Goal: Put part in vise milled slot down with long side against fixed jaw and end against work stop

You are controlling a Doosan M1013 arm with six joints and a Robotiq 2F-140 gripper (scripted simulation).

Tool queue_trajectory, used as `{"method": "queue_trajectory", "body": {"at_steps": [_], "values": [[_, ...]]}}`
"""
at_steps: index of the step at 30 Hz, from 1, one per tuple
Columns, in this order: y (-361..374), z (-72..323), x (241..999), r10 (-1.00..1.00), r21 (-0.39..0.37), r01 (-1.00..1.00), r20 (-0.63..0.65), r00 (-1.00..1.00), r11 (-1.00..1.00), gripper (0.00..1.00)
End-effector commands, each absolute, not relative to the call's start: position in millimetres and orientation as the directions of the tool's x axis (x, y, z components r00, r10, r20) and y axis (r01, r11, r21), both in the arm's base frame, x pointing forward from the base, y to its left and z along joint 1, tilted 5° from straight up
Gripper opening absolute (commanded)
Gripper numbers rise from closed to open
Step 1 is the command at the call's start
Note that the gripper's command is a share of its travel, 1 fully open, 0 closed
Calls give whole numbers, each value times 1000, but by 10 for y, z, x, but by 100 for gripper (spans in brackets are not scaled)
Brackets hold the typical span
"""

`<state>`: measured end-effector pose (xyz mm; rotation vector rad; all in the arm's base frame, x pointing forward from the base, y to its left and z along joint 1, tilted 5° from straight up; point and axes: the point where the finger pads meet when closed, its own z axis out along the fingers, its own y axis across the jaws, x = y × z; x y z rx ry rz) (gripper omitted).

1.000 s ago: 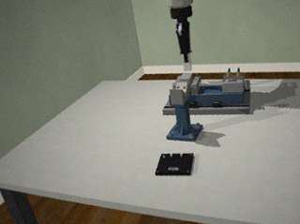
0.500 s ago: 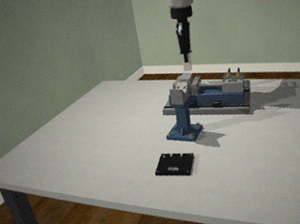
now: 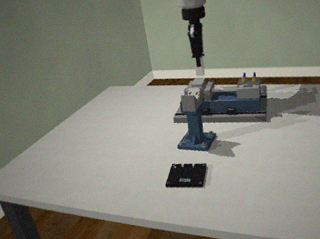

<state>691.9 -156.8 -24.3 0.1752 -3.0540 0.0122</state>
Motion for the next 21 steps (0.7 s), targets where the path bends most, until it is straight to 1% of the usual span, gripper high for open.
{"method": "queue_trajectory", "body": {"at_steps": [1, 21], "values": [[-1585, -283, 6901, -120, -1, -121, 85, -989, 993, 0], [-1586, -335, 6897, -120, -1, -121, 85, -989, 993, 0]]}}
